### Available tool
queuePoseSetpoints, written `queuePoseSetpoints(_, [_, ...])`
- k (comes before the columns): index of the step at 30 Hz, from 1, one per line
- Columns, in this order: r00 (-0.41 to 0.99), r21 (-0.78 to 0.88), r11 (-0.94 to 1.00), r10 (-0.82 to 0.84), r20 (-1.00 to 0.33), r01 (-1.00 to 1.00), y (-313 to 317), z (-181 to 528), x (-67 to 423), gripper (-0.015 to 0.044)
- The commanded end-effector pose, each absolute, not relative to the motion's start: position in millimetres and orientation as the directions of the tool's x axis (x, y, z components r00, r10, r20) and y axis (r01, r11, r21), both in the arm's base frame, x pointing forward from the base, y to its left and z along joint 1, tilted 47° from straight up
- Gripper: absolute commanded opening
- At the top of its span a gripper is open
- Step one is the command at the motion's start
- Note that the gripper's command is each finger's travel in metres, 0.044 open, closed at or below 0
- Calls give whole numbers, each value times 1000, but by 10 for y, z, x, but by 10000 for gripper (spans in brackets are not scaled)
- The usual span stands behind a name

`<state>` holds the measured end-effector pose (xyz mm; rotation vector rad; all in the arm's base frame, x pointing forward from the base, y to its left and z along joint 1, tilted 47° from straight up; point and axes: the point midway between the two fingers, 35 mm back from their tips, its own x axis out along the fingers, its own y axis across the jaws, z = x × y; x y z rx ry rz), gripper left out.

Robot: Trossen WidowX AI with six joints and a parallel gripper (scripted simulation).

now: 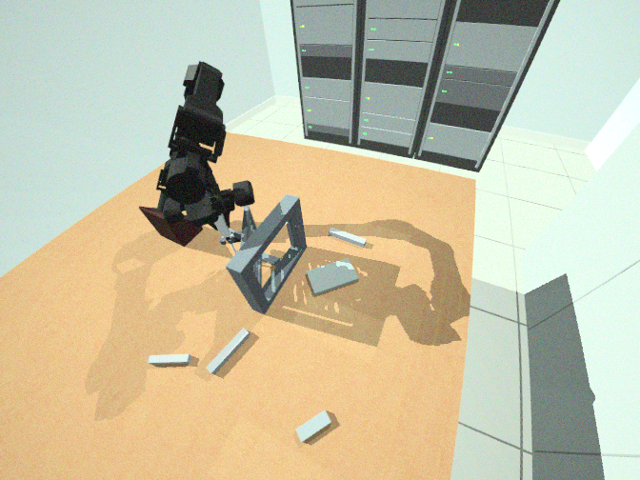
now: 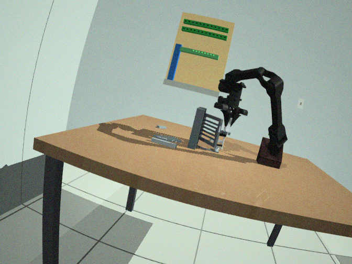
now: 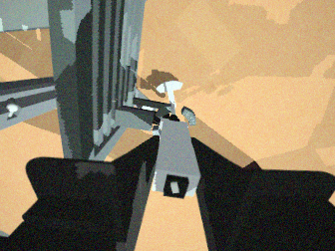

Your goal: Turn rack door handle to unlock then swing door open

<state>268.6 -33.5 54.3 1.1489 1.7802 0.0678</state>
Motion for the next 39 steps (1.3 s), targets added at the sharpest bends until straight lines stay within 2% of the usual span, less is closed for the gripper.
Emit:
queuePoseSetpoints(1, [-71, 549, 586, 720, -691, 596, -381, 490, 2658, 12])
queuePoseSetpoints(39, [-70, 715, 698, 716, -694, 47, -963, -95, 2531, 12])
